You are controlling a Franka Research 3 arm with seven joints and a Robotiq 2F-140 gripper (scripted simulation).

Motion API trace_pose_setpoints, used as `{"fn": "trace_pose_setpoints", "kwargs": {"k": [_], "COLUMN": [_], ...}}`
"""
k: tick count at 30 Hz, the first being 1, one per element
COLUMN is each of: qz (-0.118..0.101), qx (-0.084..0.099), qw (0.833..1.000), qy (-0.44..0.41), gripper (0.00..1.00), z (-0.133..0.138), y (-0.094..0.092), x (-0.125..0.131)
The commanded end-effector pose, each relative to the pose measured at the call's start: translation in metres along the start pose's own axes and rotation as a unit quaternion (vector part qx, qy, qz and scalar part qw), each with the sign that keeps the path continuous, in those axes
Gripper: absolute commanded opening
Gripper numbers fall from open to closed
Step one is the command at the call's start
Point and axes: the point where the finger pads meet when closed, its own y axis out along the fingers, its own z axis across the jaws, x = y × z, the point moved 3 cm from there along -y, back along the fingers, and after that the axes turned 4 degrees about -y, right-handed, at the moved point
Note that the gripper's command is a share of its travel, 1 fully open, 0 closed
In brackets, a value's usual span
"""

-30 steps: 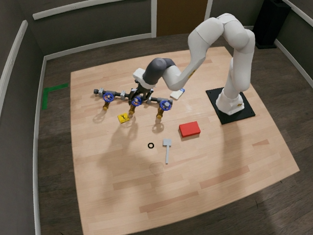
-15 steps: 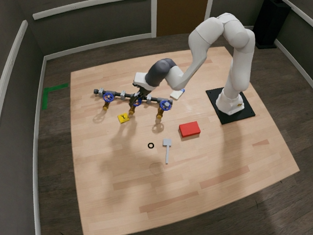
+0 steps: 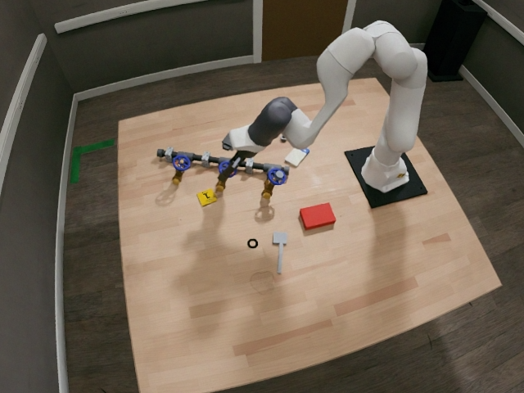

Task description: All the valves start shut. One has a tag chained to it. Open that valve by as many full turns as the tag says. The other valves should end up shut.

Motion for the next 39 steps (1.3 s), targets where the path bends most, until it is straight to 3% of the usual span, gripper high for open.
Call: {"fn": "trace_pose_setpoints", "kwargs": {"k": [1, 14, 16, 17, 31, 33, 34, 39], "qz": [-0.014, 0.002, 0.002, 0.004, 0.003, 0.003, 0.0, -0.006], "qx": [-0.014, -0.032, -0.032, -0.035, -0.047, -0.047, -0.048, -0.05], "qw": [0.99, 0.95, 0.95, 0.939, 0.873, 0.873, 0.86, 0.837], "qy": [-0.138, -0.31, -0.31, -0.341, -0.485, -0.485, -0.508, -0.545], "gripper": [0.1, 0.1, 0.1, 0.1, 0.1, 0.1, 0.1, 0.1], "z": [0.0009, 0.002, 0.002, 0.0021, 0.0026, 0.0026, 0.0026, 0.0024], "y": [0.0008, 0.0008, 0.0008, 0.0008, 0.0009, 0.0009, 0.0009, 0.0009], "x": [-0.0008, -0.0003, -0.0003, -0.0003, -0.001, -0.001, -0.0013, -0.0018]}}
